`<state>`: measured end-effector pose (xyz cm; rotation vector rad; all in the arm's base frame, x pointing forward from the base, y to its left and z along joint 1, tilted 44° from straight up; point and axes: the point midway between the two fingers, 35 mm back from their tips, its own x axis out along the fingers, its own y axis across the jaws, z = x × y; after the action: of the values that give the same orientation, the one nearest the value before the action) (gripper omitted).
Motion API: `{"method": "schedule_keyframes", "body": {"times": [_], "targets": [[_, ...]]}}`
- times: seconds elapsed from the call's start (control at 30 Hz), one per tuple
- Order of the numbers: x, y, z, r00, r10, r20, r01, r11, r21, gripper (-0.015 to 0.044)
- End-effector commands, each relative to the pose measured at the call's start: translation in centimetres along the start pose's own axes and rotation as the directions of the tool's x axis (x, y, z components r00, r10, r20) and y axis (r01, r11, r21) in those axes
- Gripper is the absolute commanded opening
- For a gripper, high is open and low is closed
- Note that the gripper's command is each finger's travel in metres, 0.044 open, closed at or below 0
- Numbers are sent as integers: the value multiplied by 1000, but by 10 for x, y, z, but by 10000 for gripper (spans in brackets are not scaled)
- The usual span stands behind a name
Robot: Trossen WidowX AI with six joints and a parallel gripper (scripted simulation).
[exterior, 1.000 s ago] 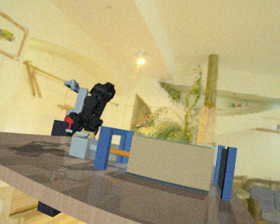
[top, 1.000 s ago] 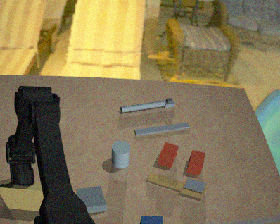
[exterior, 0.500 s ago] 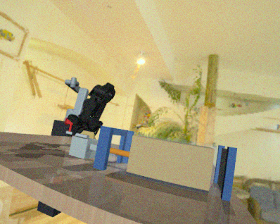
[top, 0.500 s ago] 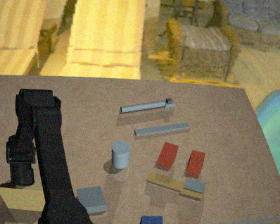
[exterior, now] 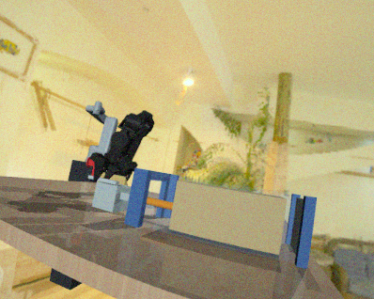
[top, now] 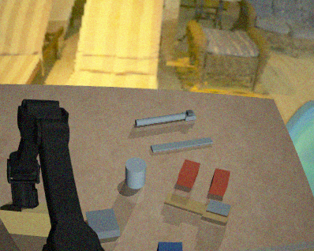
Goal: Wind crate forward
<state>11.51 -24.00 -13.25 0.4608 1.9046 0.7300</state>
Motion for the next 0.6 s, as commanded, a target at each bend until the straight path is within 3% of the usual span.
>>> {"method": "schedule_keyframes", "body": {"times": [0.0,0.07,0.2,0.47,0.57], "targets": [[-1,0,0,1000,0,0,0,1000,3,394],[-1,0,0,1000,0,0,0,1000,3,440],[-9,-1,-2,1000,-4,23,4,1000,4,440],[-109,1,-45,956,-73,285,67,997,28,440],[-118,3,-50,948,-81,307,75,997,31,440]]}}
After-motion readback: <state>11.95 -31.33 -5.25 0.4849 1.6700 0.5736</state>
